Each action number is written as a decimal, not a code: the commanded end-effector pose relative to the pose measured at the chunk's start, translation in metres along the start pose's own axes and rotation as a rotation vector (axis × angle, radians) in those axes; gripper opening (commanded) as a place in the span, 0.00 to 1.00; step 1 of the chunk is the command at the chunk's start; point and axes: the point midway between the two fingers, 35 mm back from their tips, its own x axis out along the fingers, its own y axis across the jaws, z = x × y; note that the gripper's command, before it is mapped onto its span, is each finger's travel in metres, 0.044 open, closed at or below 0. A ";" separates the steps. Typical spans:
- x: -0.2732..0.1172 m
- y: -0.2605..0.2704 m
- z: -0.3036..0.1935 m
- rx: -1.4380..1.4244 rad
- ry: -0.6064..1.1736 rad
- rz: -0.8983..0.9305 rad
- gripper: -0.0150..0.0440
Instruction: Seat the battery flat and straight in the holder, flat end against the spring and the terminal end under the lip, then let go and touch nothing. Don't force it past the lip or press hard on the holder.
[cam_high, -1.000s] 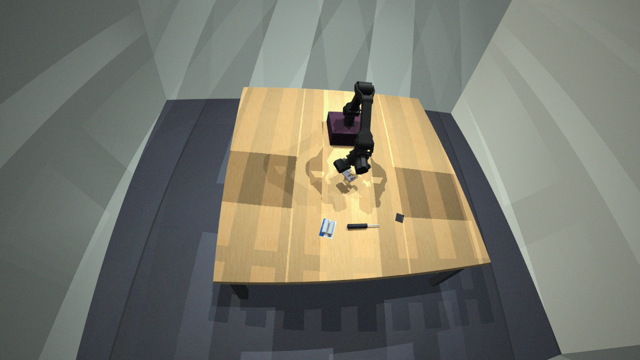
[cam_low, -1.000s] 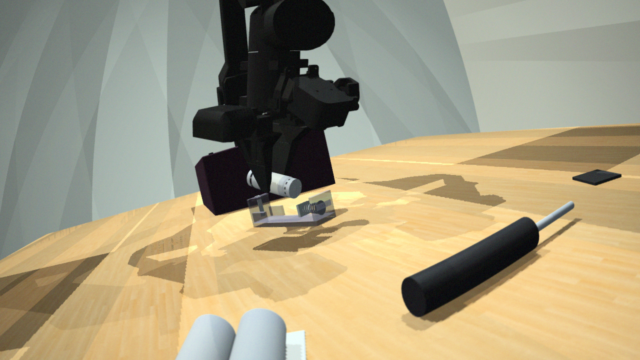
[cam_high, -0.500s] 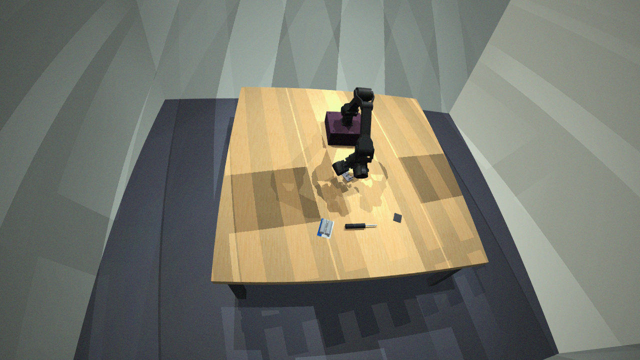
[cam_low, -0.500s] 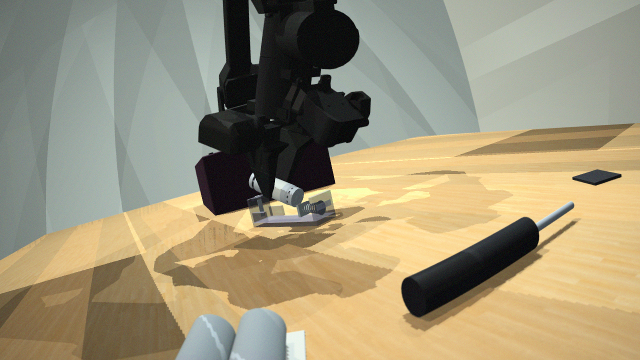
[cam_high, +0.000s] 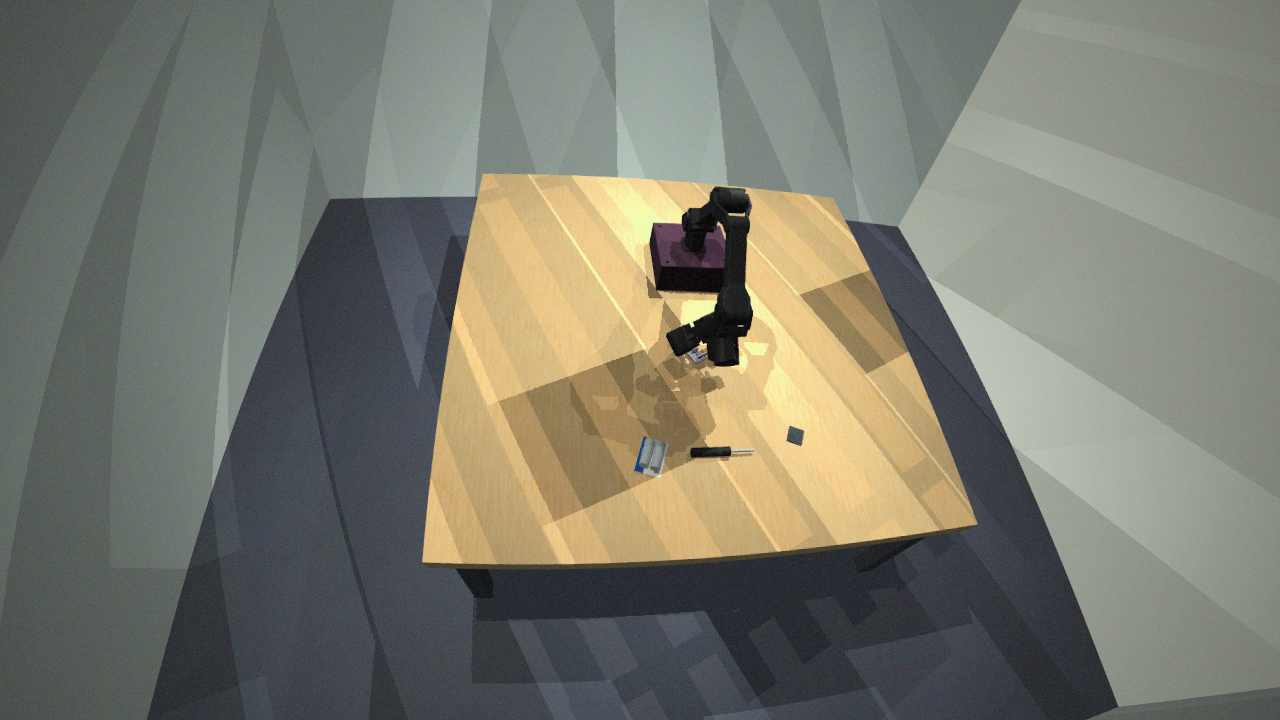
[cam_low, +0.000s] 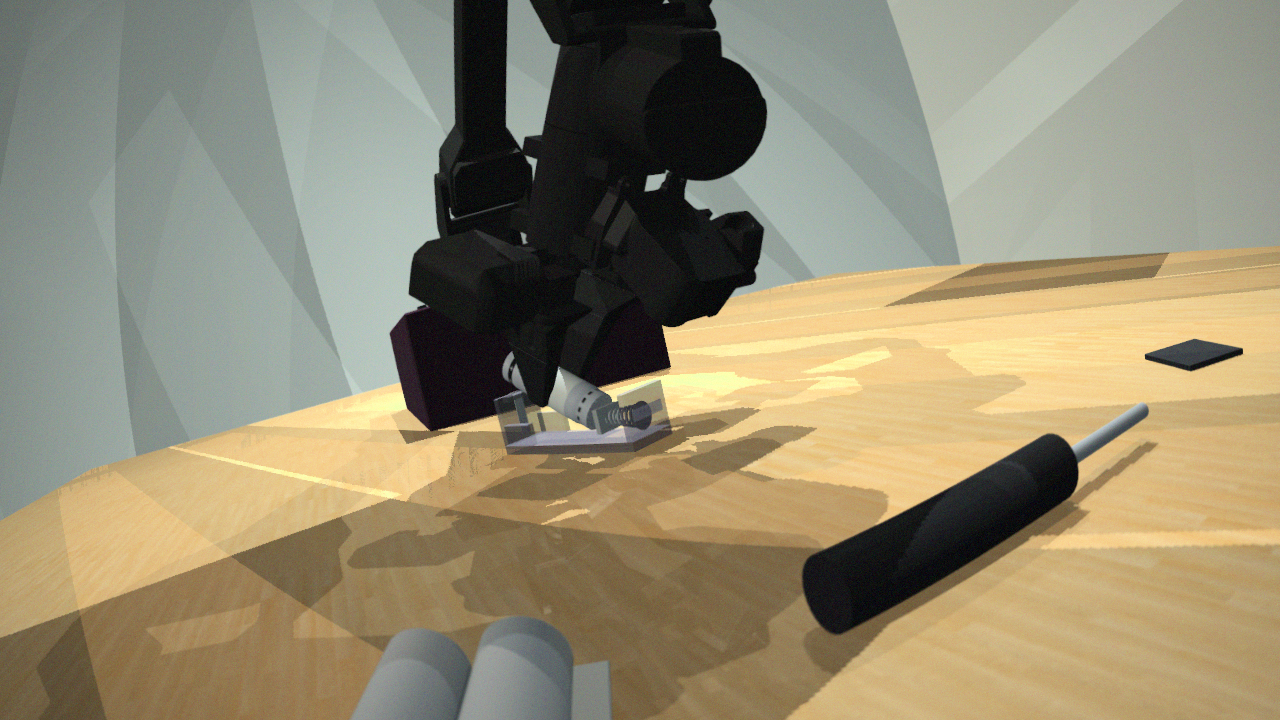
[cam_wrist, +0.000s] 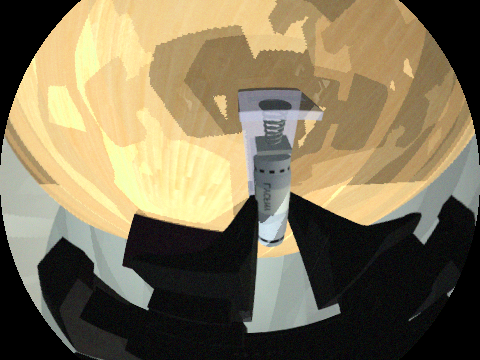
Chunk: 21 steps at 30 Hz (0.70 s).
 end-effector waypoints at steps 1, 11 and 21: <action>0.001 0.000 0.001 0.004 0.016 -0.003 0.37; -0.001 -0.001 0.007 0.005 0.015 0.001 0.37; -0.004 -0.001 0.014 0.005 0.014 0.003 0.37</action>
